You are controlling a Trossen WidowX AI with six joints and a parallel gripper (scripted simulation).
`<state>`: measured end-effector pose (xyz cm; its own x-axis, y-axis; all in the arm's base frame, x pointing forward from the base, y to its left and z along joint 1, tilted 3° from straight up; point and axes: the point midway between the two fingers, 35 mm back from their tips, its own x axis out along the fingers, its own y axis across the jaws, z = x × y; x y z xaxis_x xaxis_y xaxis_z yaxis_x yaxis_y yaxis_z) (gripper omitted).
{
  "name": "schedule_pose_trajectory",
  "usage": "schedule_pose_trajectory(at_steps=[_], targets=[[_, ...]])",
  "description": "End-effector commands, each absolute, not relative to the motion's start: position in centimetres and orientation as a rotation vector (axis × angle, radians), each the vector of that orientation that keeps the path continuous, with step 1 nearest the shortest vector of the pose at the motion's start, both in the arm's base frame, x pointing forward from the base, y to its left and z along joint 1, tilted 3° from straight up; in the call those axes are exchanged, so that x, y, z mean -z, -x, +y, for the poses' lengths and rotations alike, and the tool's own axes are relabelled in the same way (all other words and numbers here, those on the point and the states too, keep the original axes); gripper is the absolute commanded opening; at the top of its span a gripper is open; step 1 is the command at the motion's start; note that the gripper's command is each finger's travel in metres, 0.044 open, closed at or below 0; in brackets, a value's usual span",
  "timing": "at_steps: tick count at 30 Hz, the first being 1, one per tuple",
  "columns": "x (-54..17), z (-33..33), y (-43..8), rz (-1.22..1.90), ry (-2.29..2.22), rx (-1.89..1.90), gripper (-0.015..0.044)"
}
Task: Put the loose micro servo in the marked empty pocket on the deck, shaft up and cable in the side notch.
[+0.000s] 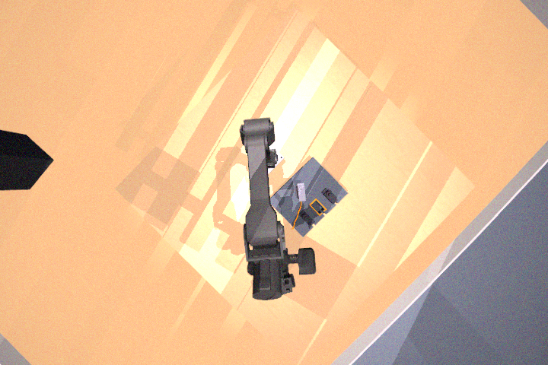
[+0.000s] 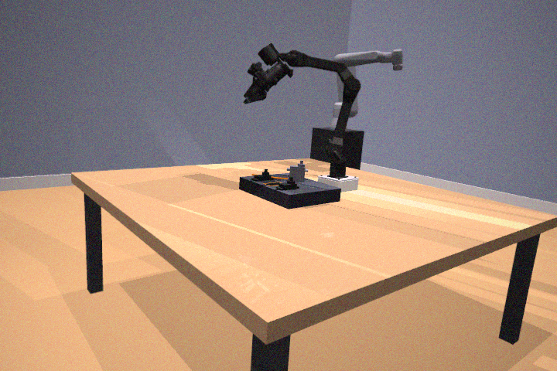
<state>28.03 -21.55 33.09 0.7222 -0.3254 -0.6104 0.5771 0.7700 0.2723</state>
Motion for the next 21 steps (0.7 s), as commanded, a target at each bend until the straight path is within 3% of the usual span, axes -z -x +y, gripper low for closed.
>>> schedule_pose_trajectory(at_steps=[1, 12, 21], targets=[[-33.0, -21.4, -28.1, 0.575, -0.476, 0.518, 0.0426], [-25.4, -14.4, -29.3, 0.850, -0.627, 0.485, 0.0440], [-18.8, -7.4, -27.3, 1.149, -0.664, 0.515, 0.0440]])
